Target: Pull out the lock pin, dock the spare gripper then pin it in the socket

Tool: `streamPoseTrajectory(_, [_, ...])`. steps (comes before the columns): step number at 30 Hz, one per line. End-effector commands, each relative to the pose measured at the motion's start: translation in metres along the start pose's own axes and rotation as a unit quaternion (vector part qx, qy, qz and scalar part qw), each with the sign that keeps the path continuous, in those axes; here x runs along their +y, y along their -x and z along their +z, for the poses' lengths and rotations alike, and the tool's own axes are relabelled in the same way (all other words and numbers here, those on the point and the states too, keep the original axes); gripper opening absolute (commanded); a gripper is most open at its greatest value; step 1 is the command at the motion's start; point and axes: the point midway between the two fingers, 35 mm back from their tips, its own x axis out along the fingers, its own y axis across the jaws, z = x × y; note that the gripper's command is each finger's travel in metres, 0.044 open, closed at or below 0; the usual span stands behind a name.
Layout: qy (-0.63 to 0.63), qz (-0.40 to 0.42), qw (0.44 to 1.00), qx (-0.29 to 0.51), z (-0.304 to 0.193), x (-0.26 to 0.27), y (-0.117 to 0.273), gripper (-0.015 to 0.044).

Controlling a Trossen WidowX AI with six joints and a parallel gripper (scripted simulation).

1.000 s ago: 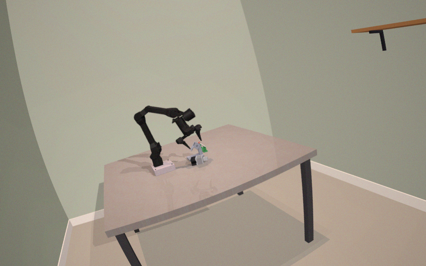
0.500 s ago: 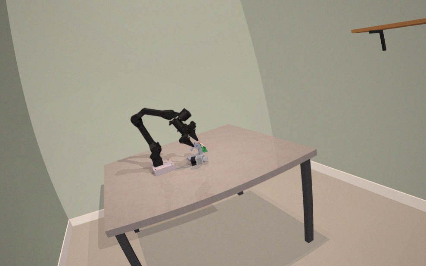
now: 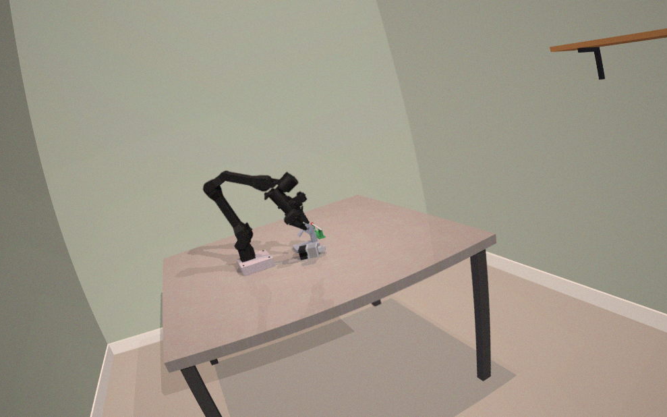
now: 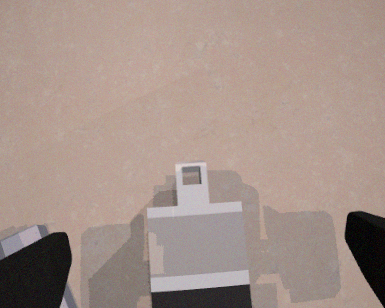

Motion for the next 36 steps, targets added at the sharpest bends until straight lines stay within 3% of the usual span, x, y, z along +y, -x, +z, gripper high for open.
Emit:
streamPoseTrajectory(1, [0.003, 0.003, 1.0, 0.007, -0.011, 0.001, -0.016, 0.044])
streamPoseTrajectory(9, [0.003, 0.003, 1.0, 0.006, -0.035, 0.0, -0.052, 0.044])
streamPoseTrajectory(36, [0.002, 0.003, 1.0, 0.006, -0.054, 0.001, -0.088, 0.044])
